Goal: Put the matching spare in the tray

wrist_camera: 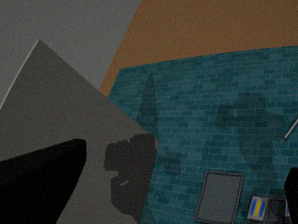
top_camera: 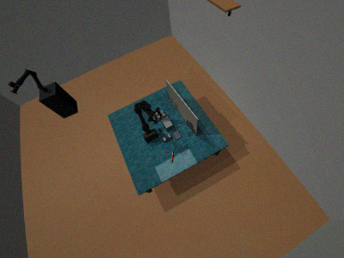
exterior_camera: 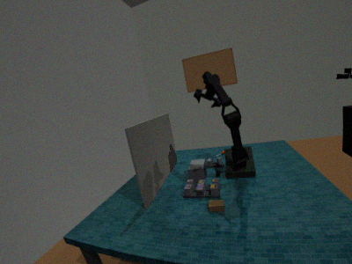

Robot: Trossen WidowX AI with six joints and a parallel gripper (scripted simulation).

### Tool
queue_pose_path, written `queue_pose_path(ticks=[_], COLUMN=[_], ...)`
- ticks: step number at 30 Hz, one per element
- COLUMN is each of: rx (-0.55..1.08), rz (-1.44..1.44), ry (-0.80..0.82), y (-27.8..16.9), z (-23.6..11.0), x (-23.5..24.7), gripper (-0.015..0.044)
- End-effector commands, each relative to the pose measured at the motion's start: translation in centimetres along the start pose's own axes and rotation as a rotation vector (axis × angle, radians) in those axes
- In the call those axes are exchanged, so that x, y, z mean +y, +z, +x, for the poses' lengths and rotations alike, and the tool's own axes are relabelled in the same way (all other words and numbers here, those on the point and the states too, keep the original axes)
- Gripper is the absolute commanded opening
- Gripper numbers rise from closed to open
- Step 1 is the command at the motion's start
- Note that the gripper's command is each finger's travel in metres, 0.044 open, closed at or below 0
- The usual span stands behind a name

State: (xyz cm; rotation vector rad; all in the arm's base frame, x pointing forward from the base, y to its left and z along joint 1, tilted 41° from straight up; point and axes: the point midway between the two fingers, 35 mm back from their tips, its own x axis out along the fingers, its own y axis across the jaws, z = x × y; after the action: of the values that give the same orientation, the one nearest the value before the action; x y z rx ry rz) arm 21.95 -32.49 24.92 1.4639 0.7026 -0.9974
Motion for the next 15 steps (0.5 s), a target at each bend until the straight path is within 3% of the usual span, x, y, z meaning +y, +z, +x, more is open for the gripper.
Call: queue_pose_path(ticks=[1,15], rx=[0.103,0.753], rz=[-0.172,-1.201], ry=[-0.007,0.106], y=[-2.8,-23.1], z=[2.4,13.0], x=[1.5,5.3], gripper=[0.044,0.044])
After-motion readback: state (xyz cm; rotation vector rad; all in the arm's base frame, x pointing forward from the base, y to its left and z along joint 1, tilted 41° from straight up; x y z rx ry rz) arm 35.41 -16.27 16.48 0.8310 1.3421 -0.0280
